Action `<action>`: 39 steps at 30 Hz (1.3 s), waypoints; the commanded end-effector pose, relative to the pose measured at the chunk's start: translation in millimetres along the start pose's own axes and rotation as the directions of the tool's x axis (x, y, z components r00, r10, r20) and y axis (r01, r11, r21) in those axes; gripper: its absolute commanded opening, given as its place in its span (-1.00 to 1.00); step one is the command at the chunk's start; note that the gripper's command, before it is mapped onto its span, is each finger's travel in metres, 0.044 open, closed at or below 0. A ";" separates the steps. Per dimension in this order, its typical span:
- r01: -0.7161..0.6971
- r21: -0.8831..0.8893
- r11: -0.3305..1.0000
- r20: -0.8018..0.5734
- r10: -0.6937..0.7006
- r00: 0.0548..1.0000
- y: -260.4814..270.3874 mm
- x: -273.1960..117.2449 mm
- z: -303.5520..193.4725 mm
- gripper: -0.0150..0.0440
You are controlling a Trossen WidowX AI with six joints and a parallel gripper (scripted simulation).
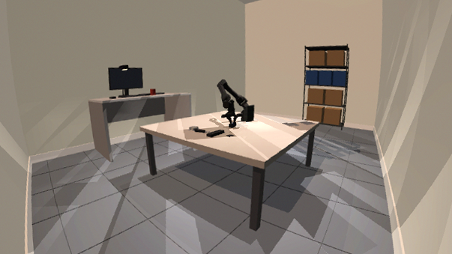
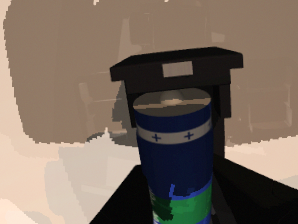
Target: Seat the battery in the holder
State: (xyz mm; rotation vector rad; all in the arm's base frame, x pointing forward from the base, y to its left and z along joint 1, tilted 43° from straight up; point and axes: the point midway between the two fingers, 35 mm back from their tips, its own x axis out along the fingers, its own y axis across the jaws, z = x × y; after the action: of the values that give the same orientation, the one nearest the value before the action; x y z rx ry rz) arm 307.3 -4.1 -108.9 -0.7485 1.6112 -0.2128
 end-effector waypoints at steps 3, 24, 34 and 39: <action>0.003 -0.004 1.000 -0.054 -0.003 0.999 -1.3 4.4 -5.8 -0.21; -0.004 0.003 1.000 -0.129 0.005 0.992 -4.2 3.5 -2.2 -0.21; -0.007 0.002 1.000 -0.139 0.007 0.990 -4.2 3.6 -2.3 -0.21; -0.007 0.002 1.000 -0.141 0.007 0.990 -4.0 3.7 -2.6 -0.21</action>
State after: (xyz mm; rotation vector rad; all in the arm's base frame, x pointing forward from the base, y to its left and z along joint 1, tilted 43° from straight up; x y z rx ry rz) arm 309.1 -7.3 -108.5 -0.7399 1.7319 -0.2603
